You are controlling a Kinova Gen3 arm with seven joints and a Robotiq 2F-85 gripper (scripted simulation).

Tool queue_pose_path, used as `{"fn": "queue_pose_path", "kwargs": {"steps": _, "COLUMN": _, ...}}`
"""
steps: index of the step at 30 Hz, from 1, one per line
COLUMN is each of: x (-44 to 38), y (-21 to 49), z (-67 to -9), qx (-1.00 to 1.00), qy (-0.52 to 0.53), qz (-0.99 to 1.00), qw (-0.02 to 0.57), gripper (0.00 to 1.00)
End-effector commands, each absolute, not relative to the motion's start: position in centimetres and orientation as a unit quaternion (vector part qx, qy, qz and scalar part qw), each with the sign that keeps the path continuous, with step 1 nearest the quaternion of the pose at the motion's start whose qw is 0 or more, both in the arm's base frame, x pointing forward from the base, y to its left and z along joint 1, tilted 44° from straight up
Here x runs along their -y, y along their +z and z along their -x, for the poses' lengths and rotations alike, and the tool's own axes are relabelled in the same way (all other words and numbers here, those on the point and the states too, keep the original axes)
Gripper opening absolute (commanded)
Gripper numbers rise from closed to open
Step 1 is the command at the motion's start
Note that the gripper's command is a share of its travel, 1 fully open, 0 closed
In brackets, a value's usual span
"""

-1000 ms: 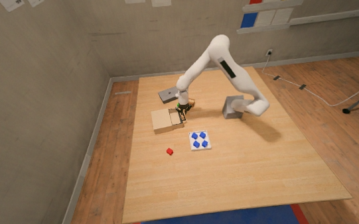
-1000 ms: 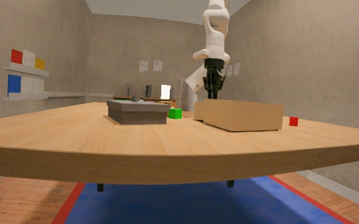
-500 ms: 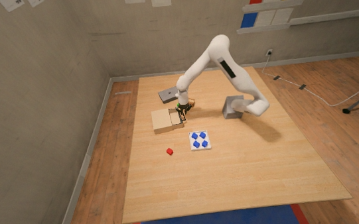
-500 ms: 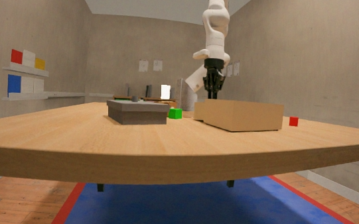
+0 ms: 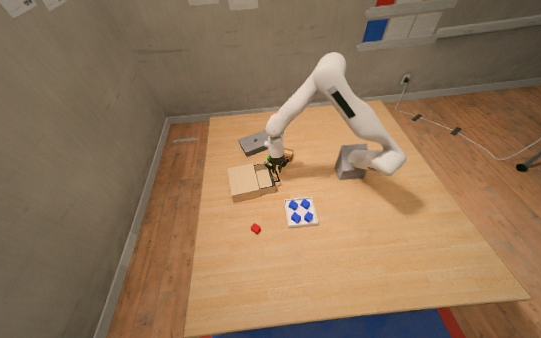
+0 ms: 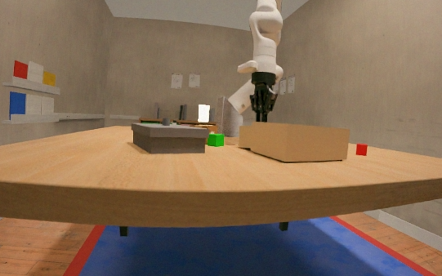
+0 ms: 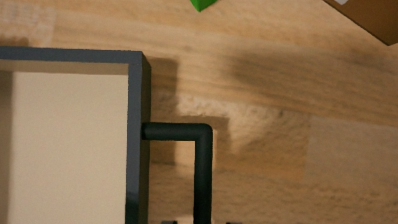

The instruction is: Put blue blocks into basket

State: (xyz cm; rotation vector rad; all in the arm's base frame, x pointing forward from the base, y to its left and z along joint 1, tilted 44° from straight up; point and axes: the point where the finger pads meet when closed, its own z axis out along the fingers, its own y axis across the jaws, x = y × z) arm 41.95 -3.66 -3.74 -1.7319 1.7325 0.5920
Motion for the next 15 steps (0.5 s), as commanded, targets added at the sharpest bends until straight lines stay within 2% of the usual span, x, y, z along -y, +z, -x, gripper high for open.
{"fn": "queue_pose_path", "kwargs": {"steps": 1, "x": 3.74, "y": -3.73, "z": -41.99, "qx": -0.655, "qy": 0.223, "qz": 0.654, "qw": 0.306, "gripper": 0.3}}
{"fn": "queue_pose_path", "kwargs": {"steps": 15, "x": 3.43, "y": -4.04, "z": -42.04, "qx": -0.655, "qy": 0.223, "qz": 0.654, "qw": 0.306, "gripper": 0.3}}
